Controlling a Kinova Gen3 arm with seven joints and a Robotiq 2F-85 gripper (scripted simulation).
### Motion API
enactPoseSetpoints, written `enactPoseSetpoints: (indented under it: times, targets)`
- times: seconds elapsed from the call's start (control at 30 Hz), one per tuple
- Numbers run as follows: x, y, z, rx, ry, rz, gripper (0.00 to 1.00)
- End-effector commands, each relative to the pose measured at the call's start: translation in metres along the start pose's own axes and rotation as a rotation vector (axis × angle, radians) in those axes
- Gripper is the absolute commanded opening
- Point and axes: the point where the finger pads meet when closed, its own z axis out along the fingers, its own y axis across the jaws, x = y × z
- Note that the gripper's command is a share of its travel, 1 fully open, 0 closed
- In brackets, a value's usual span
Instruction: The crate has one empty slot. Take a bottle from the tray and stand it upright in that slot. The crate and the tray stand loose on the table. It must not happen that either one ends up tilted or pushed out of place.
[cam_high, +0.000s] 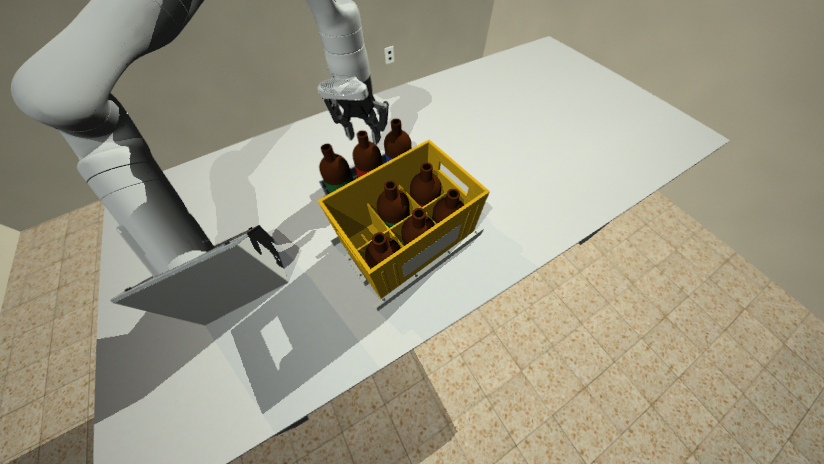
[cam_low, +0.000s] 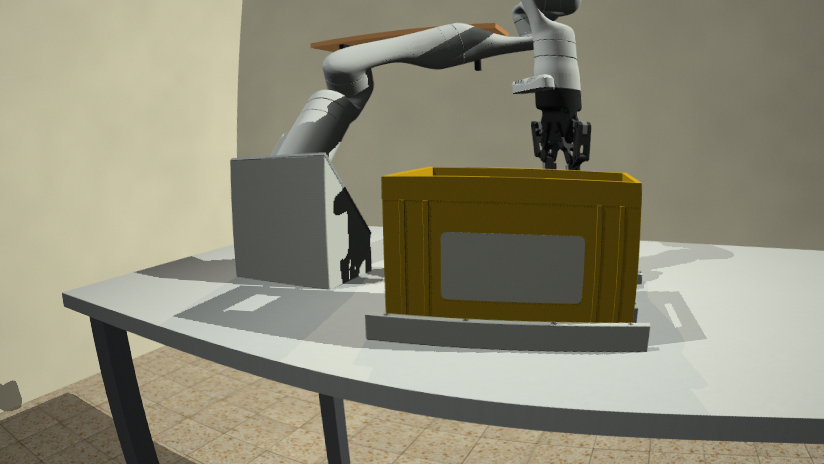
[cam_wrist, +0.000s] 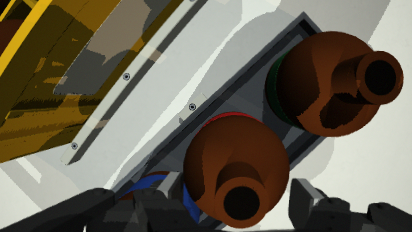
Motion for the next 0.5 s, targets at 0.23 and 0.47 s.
enactPoseSetpoints:
  times: [0.23,0.47]
  targets:
    - [0.0006,-0.0015,0.0016,0.006,0.001,-0.009,0.00]
    - [0.0006,-0.0015,0.0016,0.006,0.001,-0.009,0.00]
